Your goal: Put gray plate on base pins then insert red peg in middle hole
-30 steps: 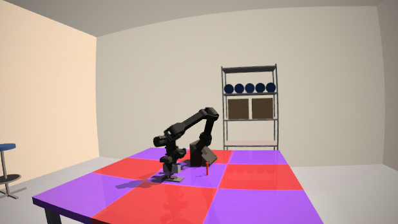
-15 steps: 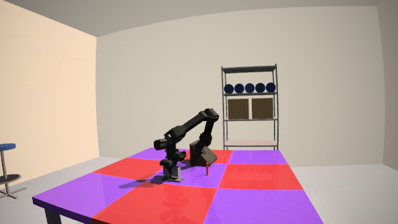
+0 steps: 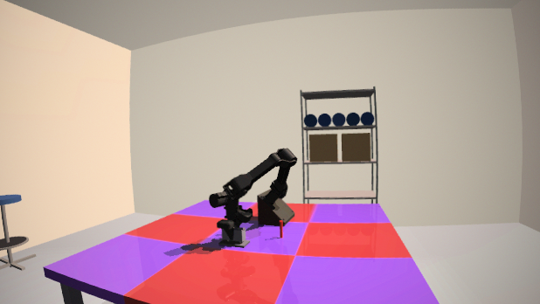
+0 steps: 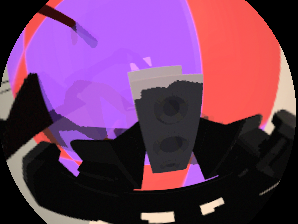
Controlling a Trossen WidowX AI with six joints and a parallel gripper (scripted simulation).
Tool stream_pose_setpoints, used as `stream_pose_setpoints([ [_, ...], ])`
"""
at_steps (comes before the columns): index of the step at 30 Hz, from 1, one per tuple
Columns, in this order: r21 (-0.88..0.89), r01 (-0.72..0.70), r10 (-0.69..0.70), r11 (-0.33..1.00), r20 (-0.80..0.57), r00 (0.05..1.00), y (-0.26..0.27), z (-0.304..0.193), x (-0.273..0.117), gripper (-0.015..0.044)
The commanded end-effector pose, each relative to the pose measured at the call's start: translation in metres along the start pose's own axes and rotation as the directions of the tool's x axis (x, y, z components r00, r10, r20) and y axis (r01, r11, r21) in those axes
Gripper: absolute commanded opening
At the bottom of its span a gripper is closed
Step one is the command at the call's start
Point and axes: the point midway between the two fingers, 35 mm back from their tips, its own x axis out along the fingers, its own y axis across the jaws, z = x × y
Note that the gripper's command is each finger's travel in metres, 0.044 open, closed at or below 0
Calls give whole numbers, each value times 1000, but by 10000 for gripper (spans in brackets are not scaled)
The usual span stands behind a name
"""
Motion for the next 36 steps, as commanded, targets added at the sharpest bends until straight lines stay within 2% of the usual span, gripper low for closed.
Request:
stream_pose_setpoints([
  [1, 2, -10, 10, 1000, 5, 1000, 3, 0, 8, 0],
  [11, -3, -3, 3, 1000, 3, 1000, 1, 0, 4, 0],
  [28, -3, -3, 3, 1000, 3, 1000, 1, 0, 4, 440],
  [33, -3, -3, 3, 1000, 3, 1000, 0, 0, 2, 440],
  [36, 0, -5, 5, 1000, -4, 1000, -5, -3, -38, 440],
])
